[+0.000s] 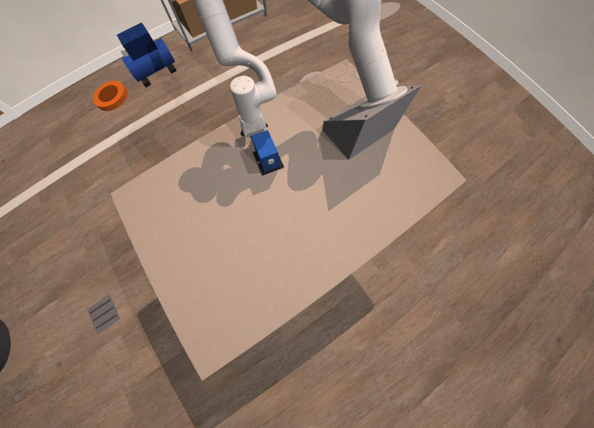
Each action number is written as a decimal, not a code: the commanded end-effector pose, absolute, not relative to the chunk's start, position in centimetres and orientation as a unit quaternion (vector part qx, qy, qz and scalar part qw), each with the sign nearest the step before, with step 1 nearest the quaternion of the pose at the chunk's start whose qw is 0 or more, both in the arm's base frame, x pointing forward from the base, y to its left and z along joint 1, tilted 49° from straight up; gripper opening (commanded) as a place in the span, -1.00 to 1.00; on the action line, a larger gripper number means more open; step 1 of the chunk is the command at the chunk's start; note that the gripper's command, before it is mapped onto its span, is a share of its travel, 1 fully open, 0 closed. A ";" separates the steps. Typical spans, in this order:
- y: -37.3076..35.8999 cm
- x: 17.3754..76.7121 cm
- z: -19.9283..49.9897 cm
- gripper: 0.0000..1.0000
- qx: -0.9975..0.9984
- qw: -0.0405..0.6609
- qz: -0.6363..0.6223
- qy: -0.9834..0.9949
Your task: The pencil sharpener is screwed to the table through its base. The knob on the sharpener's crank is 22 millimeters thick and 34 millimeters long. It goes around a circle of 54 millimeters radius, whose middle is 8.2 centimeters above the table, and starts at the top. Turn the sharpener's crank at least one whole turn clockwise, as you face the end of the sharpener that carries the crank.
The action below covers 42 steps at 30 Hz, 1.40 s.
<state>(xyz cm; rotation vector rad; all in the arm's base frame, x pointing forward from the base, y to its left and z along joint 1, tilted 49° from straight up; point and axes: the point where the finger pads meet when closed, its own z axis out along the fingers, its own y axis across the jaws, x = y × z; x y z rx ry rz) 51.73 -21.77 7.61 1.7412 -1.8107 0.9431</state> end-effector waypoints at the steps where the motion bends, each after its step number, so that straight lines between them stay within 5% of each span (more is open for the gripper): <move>1: -21.7 51.7 7.6 -1.00 0.632 0.227 0.343 -0.657; 42: -21.4 48.1 7.4 -1.00 0.632 0.227 0.343 -0.657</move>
